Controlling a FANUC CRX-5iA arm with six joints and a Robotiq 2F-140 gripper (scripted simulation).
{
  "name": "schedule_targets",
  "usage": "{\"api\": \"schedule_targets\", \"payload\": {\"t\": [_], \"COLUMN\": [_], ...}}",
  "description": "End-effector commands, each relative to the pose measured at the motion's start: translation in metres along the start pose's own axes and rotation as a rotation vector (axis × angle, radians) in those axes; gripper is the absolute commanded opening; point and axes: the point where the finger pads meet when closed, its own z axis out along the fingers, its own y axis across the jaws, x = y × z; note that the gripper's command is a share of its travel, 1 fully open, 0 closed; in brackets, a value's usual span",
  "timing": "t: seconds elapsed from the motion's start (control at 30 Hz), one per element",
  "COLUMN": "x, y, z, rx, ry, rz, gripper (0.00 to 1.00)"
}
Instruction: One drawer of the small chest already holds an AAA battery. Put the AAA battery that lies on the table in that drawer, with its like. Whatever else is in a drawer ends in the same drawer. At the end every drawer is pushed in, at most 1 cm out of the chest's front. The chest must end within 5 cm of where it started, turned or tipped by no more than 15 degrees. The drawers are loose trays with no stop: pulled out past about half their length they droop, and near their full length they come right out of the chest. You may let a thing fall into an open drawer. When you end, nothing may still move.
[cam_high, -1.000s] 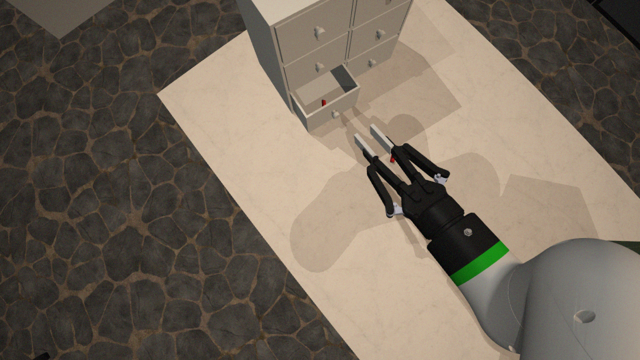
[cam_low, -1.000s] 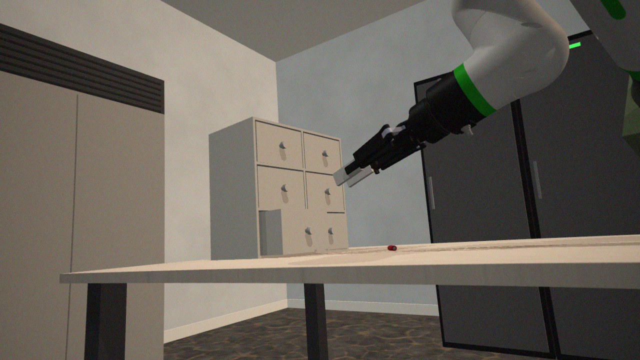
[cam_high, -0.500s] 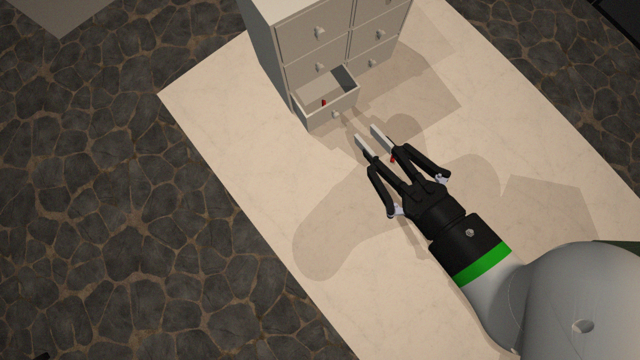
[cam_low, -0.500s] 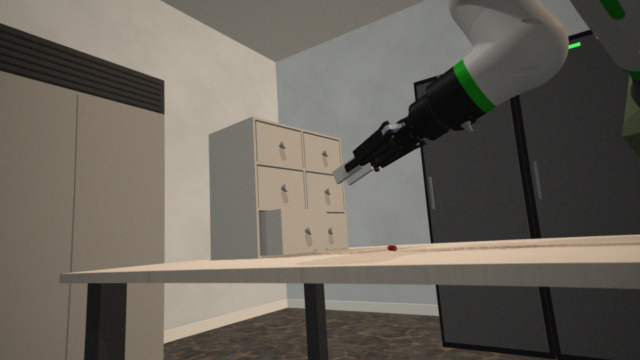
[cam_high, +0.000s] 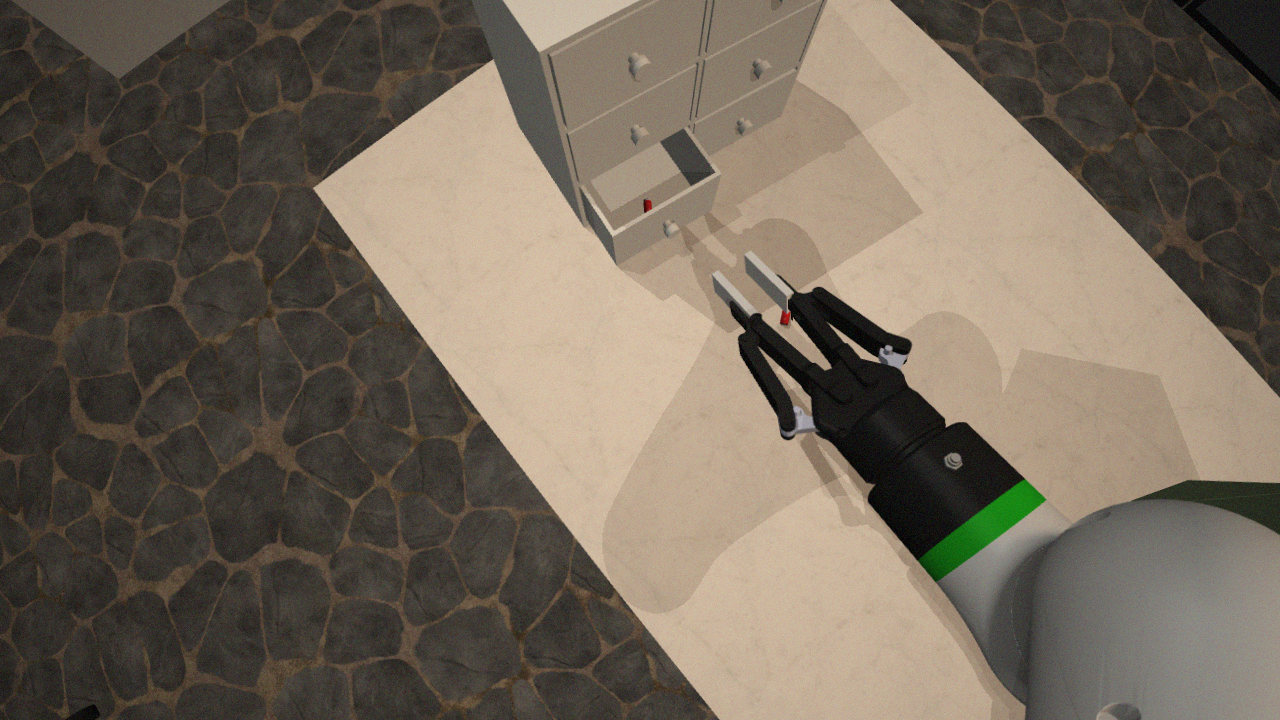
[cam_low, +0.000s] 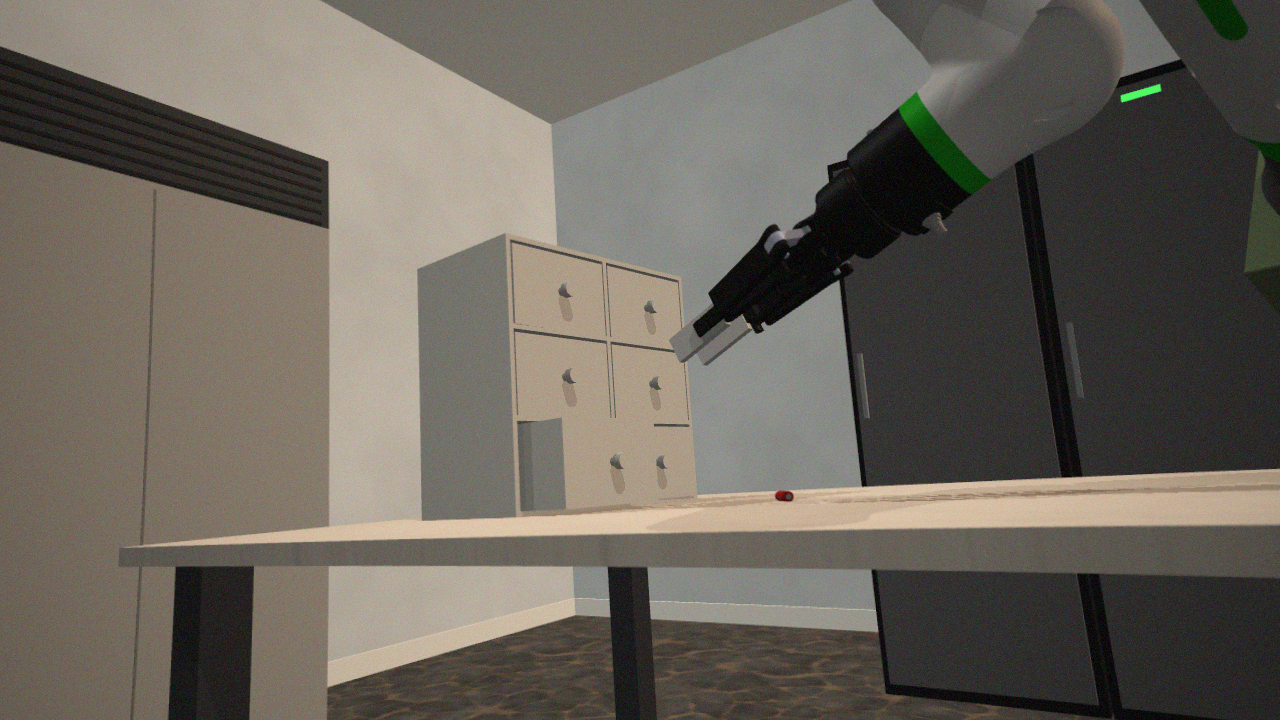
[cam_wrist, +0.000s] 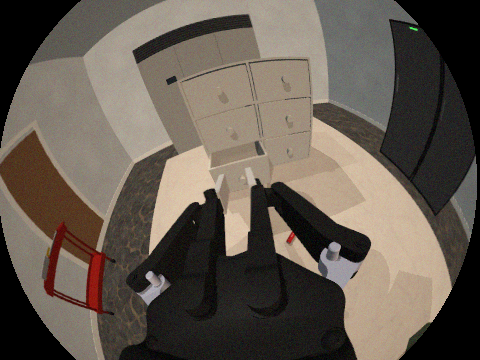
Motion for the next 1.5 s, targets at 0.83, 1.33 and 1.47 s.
{"api": "schedule_targets", "payload": {"t": [0.83, 1.33, 1.47], "x": [0.028, 0.042, 0.043], "y": [0.001, 0.001, 0.001], "z": [-0.077, -0.118, -0.121], "rx": [-0.003, -0.003, -0.003], "ry": [-0.691, -1.069, -1.095], "rz": [0.001, 0.002, 0.002], "gripper": [0.2, 0.2, 0.2]}}
